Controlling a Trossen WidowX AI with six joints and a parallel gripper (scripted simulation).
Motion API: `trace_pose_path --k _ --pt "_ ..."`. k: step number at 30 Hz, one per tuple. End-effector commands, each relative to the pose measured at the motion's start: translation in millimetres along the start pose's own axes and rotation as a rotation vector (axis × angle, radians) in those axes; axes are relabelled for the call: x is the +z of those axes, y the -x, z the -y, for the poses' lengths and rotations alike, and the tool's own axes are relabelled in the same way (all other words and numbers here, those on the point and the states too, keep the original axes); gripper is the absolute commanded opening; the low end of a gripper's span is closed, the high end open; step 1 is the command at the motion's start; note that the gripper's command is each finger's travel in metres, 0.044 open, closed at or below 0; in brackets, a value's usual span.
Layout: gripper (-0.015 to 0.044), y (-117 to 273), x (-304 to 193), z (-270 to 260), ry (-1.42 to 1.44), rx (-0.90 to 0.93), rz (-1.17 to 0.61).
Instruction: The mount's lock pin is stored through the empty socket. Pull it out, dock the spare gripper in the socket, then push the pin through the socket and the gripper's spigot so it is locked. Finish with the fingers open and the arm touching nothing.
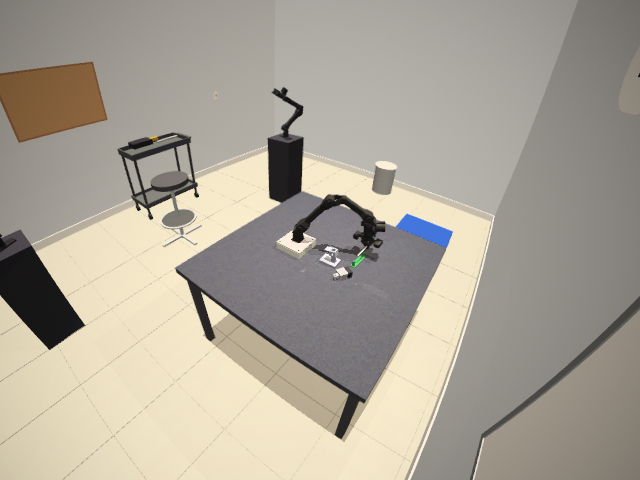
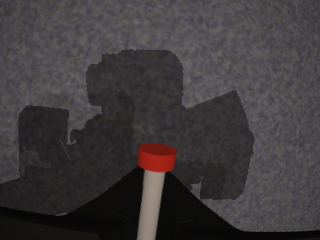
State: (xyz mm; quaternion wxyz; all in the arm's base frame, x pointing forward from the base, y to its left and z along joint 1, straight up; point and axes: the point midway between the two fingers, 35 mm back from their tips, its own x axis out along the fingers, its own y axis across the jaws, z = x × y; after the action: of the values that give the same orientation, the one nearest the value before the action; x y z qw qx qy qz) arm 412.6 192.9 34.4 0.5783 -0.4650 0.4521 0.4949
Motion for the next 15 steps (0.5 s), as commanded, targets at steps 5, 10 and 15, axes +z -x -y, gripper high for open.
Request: trace_pose_path --k 5,10,15 --pt "0.0 -14 -3 -2 -0.005 -0.002 0.001" --pt "0.0 -18 -4 -3 -0.005 -0.007 0.003" --pt "0.0 -18 -4 -3 -0.005 -0.007 0.003"
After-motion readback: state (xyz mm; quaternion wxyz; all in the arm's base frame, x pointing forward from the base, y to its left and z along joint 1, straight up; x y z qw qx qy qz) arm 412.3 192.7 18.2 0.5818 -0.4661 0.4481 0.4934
